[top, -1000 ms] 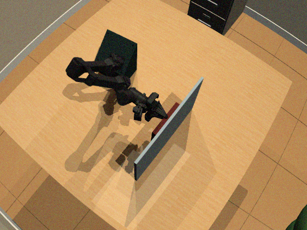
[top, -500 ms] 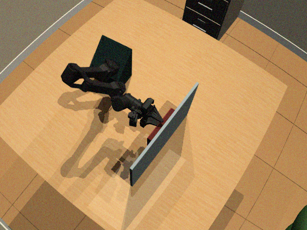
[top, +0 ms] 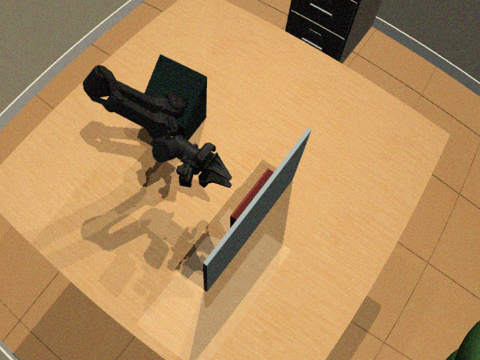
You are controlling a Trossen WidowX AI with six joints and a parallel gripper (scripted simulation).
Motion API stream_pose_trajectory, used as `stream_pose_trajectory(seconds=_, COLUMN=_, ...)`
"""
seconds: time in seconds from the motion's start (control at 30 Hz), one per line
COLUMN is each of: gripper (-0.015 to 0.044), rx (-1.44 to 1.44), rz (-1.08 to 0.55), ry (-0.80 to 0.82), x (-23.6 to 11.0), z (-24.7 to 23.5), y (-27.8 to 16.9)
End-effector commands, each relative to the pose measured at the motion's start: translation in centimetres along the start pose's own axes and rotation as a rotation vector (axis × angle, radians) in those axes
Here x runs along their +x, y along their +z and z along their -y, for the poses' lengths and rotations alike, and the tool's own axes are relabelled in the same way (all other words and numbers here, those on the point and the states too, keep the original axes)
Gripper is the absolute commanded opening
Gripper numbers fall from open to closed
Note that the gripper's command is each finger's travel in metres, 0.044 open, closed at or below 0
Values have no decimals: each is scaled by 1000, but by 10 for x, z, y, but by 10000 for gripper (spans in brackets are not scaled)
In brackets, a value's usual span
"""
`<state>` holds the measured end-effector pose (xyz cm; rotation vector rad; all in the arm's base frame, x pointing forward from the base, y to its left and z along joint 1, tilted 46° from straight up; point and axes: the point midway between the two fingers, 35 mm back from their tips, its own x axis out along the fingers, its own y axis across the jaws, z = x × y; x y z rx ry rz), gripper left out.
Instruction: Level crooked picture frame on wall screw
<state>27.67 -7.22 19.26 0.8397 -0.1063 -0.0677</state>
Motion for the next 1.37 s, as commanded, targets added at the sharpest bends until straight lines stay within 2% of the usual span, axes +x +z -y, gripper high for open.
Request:
stream_pose_trajectory(seconds=0.0, gripper=260, rx=38, rz=-11, ry=-7, x=-24, z=7, y=-9)
stream_pose_trajectory(seconds=0.23, gripper=260, rx=58, rz=-6, ry=-4, x=-26, z=2, y=-6)
stream_pose_trajectory(seconds=0.53, gripper=260, rx=368, rz=-7, ry=4, x=-51, z=-49, y=15)
stream_pose_trajectory(seconds=1.33, gripper=260, rx=375, rz=-6, ry=4, x=-52, z=-50, y=15)
